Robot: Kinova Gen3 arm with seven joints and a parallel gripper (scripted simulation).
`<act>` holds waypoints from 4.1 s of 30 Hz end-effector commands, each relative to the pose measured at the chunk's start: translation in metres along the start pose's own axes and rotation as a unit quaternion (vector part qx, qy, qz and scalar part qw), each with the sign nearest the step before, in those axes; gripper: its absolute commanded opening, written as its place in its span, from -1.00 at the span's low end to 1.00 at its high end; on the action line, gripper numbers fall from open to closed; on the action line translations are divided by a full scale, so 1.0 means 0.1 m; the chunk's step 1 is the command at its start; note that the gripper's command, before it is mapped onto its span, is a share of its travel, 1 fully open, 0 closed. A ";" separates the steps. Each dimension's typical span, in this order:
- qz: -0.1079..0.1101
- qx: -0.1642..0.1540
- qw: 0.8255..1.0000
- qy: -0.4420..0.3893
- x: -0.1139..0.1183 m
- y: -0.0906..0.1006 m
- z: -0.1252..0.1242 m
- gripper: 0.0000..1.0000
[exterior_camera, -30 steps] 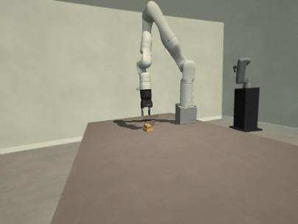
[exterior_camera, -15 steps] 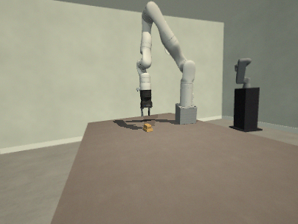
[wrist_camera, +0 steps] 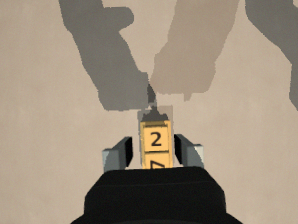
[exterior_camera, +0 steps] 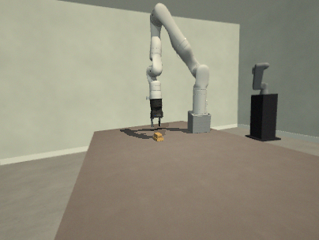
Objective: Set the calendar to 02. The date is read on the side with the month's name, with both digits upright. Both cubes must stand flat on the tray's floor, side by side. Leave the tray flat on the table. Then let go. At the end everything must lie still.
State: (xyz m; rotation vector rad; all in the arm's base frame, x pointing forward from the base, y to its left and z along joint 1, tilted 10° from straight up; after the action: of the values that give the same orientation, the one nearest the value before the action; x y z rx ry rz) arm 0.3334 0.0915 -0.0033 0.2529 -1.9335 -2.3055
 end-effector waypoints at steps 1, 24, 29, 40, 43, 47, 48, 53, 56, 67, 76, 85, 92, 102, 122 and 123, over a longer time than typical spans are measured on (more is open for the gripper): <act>0.002 -0.001 1.000 0.001 0.02 -0.07 0.02 0.80; 0.001 -0.001 1.000 0.001 0.01 -0.33 0.02 0.80; 0.002 0.000 1.000 0.000 0.02 -0.35 0.01 0.80; 0.002 0.000 1.000 0.000 0.02 -0.35 0.01 0.80; 0.002 0.000 1.000 0.000 0.02 -0.35 0.01 0.80; 0.002 0.000 1.000 0.000 0.02 -0.35 0.01 0.80; 0.002 0.000 1.000 0.000 0.02 -0.35 0.01 0.80; 0.002 0.000 1.000 0.000 0.02 -0.35 0.01 0.80; 0.002 0.000 1.000 0.000 0.02 -0.35 0.01 0.80; 0.002 0.000 1.000 0.000 0.02 -0.35 0.01 0.80; 0.003 0.000 1.000 0.000 0.02 -0.35 0.00 0.80; 0.004 0.001 1.000 0.000 0.02 -0.35 -0.01 0.80; 0.005 0.001 1.000 0.000 0.02 -0.35 -0.01 0.80; 0.005 0.001 1.000 0.000 0.02 -0.35 -0.01 0.80; 0.005 0.001 1.000 0.000 0.02 -0.35 -0.01 0.80; 0.005 0.001 1.000 0.000 0.02 -0.35 -0.01 0.80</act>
State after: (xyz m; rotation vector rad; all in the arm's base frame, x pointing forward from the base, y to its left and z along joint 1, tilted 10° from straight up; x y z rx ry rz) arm 0.3310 0.0976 -0.0372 0.2474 -1.9294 -2.2985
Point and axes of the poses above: the point where the finger pads meet when closed, its own y axis back along the fingers, its own x axis across the jaws, z = x × y, the point moved 2 cm from there along y, back along the fingers, and after that the axes turned 1 degree about -y, right-handed, at the moved point
